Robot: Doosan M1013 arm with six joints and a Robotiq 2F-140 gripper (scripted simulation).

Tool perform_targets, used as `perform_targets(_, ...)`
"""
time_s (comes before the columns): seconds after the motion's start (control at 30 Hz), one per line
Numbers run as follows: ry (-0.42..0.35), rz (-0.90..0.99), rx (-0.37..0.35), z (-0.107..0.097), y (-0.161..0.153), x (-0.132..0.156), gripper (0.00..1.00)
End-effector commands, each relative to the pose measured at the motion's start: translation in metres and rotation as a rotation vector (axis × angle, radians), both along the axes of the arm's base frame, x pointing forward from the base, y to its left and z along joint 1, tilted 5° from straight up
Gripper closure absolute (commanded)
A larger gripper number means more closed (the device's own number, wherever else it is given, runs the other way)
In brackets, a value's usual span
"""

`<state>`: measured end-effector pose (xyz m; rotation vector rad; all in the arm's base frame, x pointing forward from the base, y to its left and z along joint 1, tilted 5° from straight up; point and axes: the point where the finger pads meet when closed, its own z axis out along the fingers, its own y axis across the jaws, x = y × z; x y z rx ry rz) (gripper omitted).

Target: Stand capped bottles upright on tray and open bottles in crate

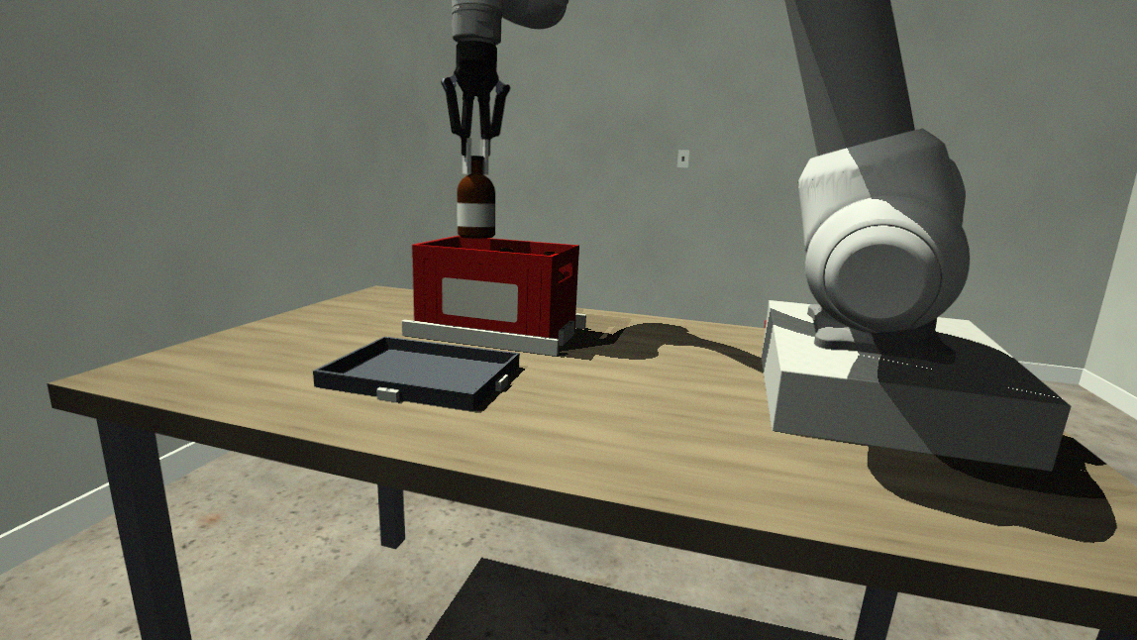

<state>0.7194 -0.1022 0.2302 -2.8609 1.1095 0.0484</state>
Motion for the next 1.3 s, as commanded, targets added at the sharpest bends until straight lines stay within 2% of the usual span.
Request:
perform_targets(0.0,0.000,0.000,0.000,0.000,0.003,-0.004,1.00)
perform_targets(1.27,0.000,0.000,0.000,0.005,0.067,-0.073,1.00)
